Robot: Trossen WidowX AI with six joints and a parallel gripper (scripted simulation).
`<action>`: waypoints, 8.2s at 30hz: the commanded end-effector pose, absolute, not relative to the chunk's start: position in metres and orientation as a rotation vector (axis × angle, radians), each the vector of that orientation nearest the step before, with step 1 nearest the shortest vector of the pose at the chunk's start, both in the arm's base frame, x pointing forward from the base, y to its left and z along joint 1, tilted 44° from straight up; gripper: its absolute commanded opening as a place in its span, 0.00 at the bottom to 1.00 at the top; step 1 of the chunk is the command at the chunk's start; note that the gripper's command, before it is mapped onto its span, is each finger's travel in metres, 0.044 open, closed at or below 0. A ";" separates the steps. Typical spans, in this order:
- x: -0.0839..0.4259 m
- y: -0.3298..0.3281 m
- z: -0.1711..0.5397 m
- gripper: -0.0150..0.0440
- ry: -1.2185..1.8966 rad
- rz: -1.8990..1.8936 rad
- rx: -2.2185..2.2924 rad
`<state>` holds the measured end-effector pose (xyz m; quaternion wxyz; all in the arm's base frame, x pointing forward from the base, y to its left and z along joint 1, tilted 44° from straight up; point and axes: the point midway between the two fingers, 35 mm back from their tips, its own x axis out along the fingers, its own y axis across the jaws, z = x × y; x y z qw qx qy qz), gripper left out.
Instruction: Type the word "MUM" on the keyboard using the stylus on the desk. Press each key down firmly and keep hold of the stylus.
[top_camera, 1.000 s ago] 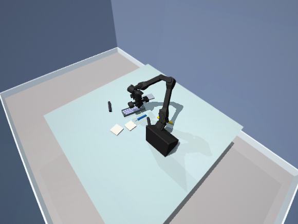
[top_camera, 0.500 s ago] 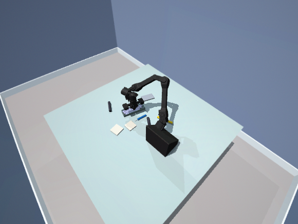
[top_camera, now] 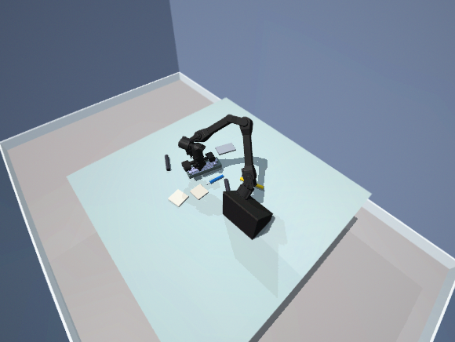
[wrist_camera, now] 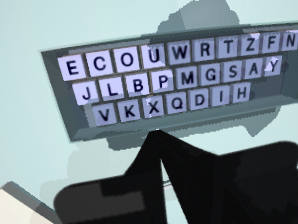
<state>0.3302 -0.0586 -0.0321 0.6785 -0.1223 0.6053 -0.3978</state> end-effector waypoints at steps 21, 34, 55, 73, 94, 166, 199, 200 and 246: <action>0.336 -0.020 0.006 0.34 1.355 -0.891 -0.272; 0.336 -0.020 0.006 0.30 1.355 -0.891 -0.272; 0.248 -0.067 0.015 0.51 1.563 0.477 -0.989; 0.229 -0.068 0.012 0.51 1.398 0.811 -1.246; 0.228 -0.074 0.004 0.51 1.398 0.811 -1.246; 0.227 -0.109 -0.032 0.25 1.404 0.804 -1.246; 0.242 -0.076 0.007 0.25 1.462 0.648 -0.996; 0.244 -0.076 0.008 0.25 1.468 0.626 -0.963; 0.321 -0.070 0.047 0.25 1.618 -0.437 0.569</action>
